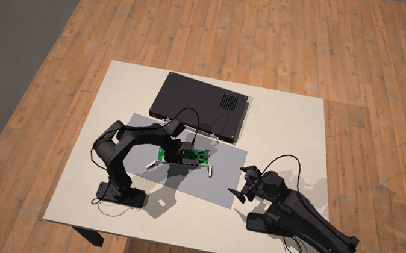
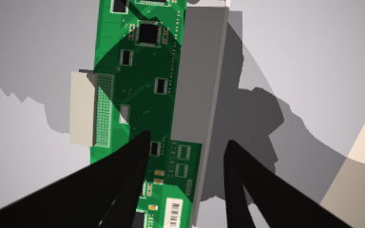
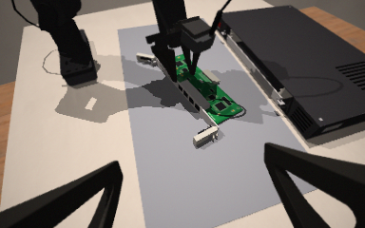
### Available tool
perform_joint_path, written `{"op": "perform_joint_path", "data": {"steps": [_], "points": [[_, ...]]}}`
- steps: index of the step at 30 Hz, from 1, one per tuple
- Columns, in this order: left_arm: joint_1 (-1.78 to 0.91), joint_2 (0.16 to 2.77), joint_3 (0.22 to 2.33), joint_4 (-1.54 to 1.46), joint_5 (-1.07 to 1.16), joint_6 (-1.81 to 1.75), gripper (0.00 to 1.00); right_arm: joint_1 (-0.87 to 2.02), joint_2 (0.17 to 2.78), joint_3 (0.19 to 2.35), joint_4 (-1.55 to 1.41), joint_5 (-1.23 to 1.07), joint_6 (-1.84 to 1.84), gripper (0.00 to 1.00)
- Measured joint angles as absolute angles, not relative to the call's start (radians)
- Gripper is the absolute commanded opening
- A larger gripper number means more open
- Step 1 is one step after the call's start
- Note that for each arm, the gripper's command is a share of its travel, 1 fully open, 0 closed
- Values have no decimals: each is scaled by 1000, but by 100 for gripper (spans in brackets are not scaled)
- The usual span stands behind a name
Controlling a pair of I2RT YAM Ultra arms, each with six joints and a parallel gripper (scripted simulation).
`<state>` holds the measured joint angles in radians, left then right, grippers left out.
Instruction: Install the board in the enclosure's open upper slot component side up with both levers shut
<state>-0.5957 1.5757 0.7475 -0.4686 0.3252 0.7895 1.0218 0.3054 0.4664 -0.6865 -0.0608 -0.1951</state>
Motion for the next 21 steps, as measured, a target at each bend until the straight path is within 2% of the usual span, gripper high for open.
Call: {"op": "perform_joint_path", "data": {"steps": [19,20,21], "points": [[-637,1638,736,-381,323,752,47,1023,306,466,-686,-56,-191,100],[-638,1641,733,-379,323,751,39,1023,306,466,-686,-56,-191,100],[-638,1641,731,-377,323,750,39,1023,306,466,-686,-55,-191,100]]}}
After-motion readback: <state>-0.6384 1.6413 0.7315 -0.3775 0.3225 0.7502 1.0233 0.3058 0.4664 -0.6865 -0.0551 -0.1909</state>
